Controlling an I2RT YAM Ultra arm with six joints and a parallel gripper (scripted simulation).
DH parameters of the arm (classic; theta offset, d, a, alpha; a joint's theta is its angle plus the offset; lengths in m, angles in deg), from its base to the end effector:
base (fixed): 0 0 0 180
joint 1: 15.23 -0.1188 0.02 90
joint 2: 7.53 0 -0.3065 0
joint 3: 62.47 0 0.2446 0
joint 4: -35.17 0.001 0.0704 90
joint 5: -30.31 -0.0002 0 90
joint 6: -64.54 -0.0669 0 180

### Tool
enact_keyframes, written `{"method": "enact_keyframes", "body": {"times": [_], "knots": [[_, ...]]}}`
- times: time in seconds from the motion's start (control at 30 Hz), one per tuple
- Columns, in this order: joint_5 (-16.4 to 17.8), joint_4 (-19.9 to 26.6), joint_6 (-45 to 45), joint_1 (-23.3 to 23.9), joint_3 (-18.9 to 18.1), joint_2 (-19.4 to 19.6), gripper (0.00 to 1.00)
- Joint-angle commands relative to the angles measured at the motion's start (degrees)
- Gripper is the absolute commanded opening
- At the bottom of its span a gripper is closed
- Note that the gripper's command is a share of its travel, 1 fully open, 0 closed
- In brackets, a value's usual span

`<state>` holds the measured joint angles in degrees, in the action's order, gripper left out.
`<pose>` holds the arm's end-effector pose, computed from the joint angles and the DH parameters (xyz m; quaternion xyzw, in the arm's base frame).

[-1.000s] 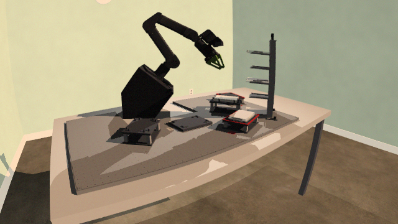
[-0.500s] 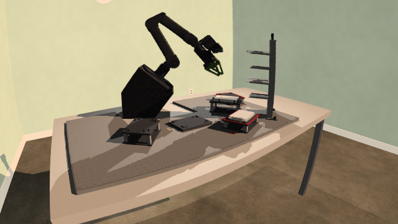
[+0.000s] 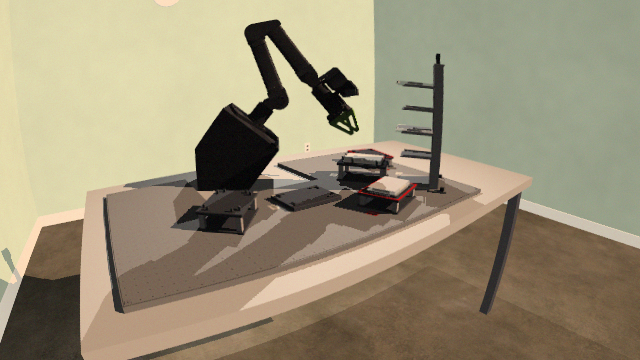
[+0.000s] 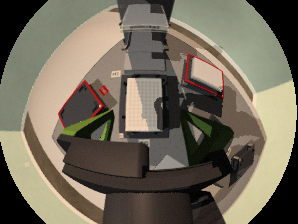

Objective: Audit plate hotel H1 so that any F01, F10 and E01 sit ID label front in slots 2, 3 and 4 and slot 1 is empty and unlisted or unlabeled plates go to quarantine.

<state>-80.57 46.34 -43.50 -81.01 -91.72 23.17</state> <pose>0.0744 0.1098 0.2399 -0.2070 0.7478 0.3054 0.5520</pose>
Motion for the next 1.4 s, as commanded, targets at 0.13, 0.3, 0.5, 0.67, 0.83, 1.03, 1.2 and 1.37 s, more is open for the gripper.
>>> {"method": "enact_keyframes", "body": {"times": [0.13,0.3,0.5,0.67,0.83,1.03,1.2,1.37], "knots": [[0.38,-11.65,0.36,0.62,3.2,5.87,1.0],[0.21,-11.66,0.33,0.62,0.75,3.79,1.0],[0.14,-11.36,0.33,0.56,0.79,3.45,1.0],[0.15,-11.41,0.33,0.57,0.79,3.49,1.0],[0.15,-11.42,0.33,0.57,0.8,3.5,1.0],[0.13,-11.4,0.32,0.54,0.79,3.48,1.0],[0.13,-11.4,0.32,0.54,0.79,3.48,1.0],[0.13,-11.4,0.32,0.54,0.79,3.48,1.0]]}}
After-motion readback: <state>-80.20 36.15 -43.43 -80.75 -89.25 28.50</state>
